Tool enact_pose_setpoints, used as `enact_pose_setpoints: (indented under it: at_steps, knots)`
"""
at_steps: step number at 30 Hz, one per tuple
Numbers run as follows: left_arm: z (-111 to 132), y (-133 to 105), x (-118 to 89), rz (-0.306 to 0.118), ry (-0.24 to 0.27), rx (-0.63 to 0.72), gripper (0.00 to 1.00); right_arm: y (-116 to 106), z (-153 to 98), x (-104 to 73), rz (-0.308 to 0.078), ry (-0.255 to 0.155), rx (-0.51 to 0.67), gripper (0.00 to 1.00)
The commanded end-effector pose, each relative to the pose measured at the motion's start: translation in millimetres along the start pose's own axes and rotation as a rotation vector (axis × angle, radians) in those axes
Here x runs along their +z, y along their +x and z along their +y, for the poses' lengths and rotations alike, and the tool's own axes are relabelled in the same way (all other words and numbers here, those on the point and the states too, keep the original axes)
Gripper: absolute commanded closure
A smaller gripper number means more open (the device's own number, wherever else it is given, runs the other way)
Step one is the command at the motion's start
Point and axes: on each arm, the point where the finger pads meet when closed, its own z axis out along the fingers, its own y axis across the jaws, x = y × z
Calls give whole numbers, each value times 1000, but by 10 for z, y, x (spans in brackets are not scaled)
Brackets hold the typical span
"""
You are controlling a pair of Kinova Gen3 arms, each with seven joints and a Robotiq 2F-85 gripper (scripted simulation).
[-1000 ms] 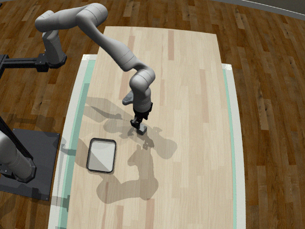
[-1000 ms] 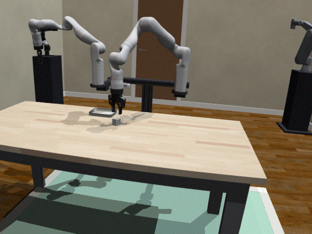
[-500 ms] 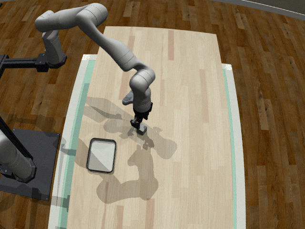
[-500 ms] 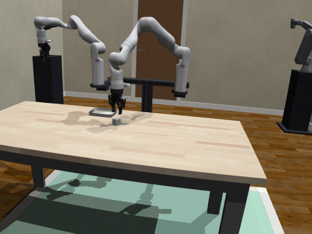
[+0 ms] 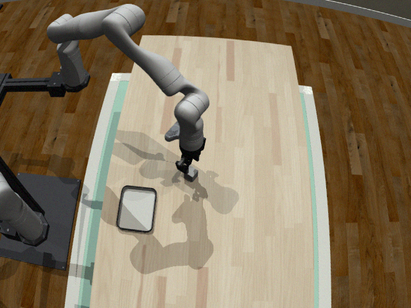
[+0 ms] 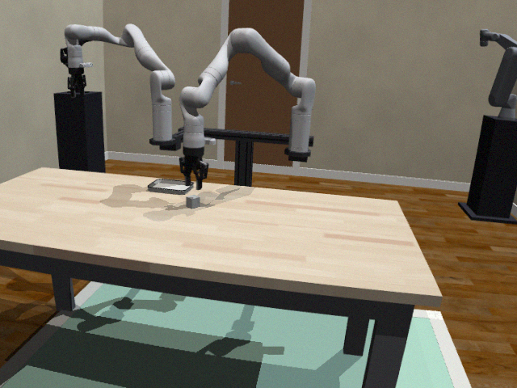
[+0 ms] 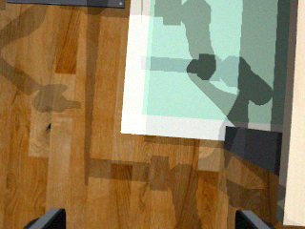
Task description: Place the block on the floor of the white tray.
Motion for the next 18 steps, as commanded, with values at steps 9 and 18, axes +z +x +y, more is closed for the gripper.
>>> enact_pose_setpoints:
  at_steps: [9,18]
  knots:
    - [0,-10,-15,-3,0,0,351,34,-17,-45,-8,-28,58,2]
    - [0,-10,-15,-3,0,0,351,36,-18,-48,-8,-30,62,2]
